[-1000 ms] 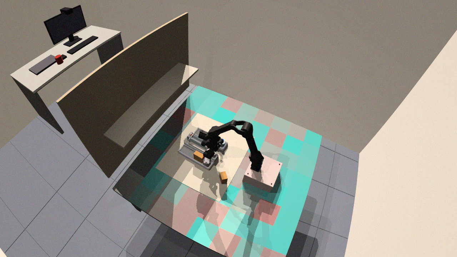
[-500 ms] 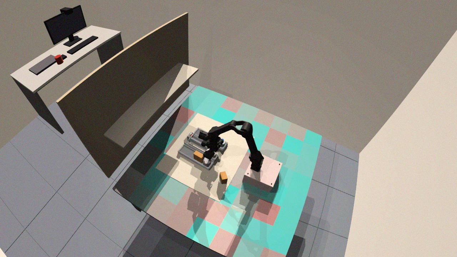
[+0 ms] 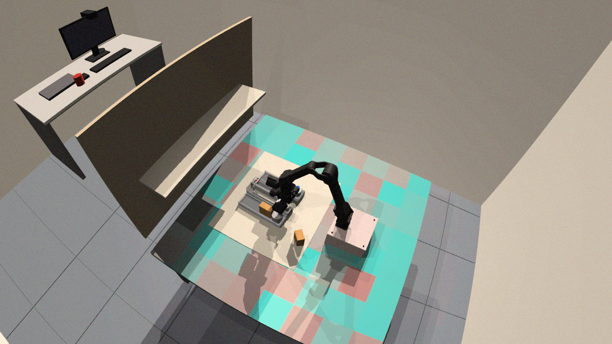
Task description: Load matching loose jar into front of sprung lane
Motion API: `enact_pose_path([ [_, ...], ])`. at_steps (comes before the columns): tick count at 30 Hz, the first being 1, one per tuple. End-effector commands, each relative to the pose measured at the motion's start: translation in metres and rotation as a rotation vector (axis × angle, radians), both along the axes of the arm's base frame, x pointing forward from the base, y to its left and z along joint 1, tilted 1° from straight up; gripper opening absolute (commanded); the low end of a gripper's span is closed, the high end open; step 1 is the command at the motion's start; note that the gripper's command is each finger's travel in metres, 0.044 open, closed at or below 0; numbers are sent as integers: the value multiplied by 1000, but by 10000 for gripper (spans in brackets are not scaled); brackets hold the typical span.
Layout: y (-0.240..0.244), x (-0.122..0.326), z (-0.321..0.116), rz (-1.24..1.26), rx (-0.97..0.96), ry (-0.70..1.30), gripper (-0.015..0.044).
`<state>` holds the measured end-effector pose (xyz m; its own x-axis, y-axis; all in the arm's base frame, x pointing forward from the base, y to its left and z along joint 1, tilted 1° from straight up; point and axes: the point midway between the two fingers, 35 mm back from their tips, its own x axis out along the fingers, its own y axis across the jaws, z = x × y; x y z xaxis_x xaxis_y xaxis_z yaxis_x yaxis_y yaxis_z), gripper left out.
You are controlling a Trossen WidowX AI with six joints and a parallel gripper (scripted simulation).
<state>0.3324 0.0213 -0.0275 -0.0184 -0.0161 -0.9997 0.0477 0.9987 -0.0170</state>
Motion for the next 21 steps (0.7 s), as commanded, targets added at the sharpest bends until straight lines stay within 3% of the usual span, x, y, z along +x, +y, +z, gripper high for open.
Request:
enact_pose_path([
  [1, 0, 6, -1, 4, -1, -29, 0],
  [21, 0, 3, -1, 4, -1, -29, 0],
])
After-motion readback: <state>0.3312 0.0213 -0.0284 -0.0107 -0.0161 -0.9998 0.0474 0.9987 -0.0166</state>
